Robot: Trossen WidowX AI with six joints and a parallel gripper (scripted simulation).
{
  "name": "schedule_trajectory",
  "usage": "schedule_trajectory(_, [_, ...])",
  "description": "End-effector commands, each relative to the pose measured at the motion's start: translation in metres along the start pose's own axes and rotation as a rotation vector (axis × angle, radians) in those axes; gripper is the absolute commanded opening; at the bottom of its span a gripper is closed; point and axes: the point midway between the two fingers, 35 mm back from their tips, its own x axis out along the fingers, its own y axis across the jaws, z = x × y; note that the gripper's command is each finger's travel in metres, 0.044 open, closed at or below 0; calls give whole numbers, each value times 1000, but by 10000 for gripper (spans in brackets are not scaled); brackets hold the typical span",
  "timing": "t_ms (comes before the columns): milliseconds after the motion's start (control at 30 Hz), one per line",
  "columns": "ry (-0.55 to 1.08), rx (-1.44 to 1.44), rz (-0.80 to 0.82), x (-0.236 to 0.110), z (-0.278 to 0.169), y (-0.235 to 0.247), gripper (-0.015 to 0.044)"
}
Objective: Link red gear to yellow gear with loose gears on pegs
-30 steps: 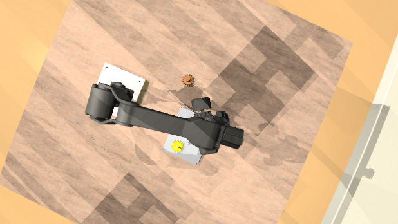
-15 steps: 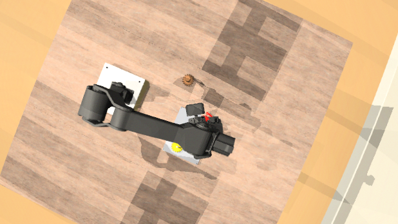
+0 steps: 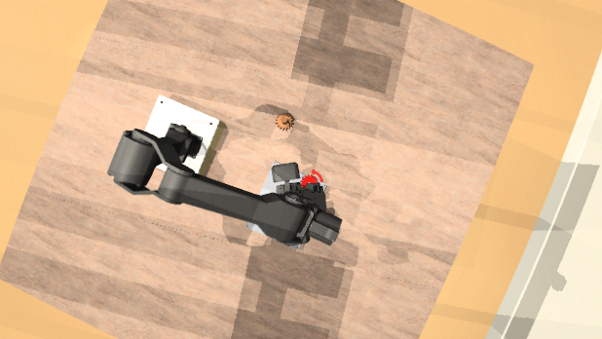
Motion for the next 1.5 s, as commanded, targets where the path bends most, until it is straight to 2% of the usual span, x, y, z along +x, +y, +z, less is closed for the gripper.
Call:
schedule_trajectory(0, [4, -4, -4, 5, -9, -3, 0])
schedule_trajectory(733, [5, -8, -5, 10, -22, -7, 0])
schedule_trajectory(1467, [6, -281, -4, 15, -21, -7, 0])
